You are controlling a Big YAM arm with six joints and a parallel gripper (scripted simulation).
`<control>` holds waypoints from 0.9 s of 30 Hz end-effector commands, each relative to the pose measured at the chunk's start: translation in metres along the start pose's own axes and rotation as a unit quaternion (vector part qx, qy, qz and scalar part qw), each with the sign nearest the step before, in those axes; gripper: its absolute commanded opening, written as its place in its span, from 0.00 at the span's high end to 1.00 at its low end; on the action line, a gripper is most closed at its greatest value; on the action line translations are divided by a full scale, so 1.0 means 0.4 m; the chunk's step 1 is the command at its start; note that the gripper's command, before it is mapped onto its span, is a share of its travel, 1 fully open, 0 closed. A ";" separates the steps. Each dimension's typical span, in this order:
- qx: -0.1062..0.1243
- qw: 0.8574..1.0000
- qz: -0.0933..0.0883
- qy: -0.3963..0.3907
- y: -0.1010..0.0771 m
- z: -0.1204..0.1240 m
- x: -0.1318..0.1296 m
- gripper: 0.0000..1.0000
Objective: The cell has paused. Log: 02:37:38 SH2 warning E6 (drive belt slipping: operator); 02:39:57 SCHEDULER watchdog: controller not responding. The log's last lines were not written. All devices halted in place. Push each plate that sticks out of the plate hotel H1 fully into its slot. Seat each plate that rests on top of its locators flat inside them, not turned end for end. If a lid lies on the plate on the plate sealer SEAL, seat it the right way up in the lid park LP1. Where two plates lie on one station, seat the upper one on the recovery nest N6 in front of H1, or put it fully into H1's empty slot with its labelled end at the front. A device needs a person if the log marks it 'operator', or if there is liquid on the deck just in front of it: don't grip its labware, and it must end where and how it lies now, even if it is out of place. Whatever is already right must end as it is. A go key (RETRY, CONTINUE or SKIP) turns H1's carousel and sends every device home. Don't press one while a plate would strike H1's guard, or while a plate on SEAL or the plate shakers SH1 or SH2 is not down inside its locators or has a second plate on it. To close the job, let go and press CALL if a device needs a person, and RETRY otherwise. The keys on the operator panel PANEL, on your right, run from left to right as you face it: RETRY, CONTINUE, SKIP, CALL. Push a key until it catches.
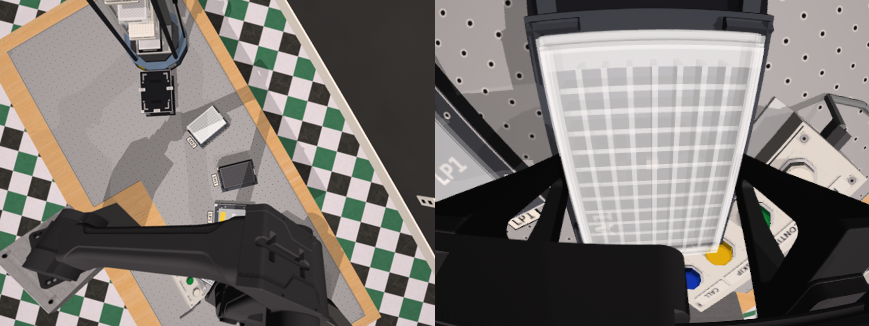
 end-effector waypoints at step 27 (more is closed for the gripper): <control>-0.002 1.000 -0.003 -0.006 0.017 -0.001 0.016 0.00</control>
Point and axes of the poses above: the point where the finger pads meet when closed, its own y axis out along the fingers, its own x axis across the jaws, z = x × y, the point moved 1 cm from there along -y, back along the fingers, and after that the axes turned 15 degrees about y, right-handed, at the moved point
